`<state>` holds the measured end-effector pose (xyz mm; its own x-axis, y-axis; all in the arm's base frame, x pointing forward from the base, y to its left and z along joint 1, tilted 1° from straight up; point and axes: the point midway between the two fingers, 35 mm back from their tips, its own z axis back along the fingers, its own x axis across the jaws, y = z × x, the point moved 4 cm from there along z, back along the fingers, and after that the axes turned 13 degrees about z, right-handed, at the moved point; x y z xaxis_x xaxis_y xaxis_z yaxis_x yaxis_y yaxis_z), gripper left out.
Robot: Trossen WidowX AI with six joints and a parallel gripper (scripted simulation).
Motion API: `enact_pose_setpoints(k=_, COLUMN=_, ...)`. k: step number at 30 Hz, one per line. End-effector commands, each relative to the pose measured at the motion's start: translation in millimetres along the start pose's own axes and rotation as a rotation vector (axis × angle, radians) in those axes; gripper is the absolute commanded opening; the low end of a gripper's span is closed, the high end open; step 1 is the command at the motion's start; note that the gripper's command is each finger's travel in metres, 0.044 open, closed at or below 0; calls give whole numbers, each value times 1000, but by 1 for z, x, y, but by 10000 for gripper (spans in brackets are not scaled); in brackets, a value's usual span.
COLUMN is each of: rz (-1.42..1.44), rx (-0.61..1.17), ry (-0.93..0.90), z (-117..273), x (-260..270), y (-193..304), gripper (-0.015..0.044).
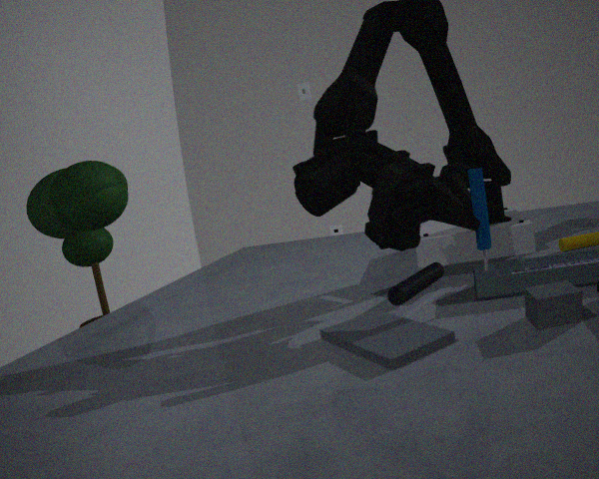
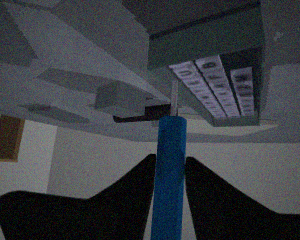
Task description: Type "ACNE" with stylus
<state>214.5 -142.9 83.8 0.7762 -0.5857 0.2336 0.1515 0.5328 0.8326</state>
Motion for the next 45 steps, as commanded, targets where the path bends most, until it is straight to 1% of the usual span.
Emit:
enact_pose_setpoints(k=1, rz=2, rx=3, ry=-1, z=-1, x=0, y=-2, gripper=81)
enact_pose_setpoints(k=45, rz=2, rx=3, ry=-1, z=-9, x=-3, y=-15, gripper=81)
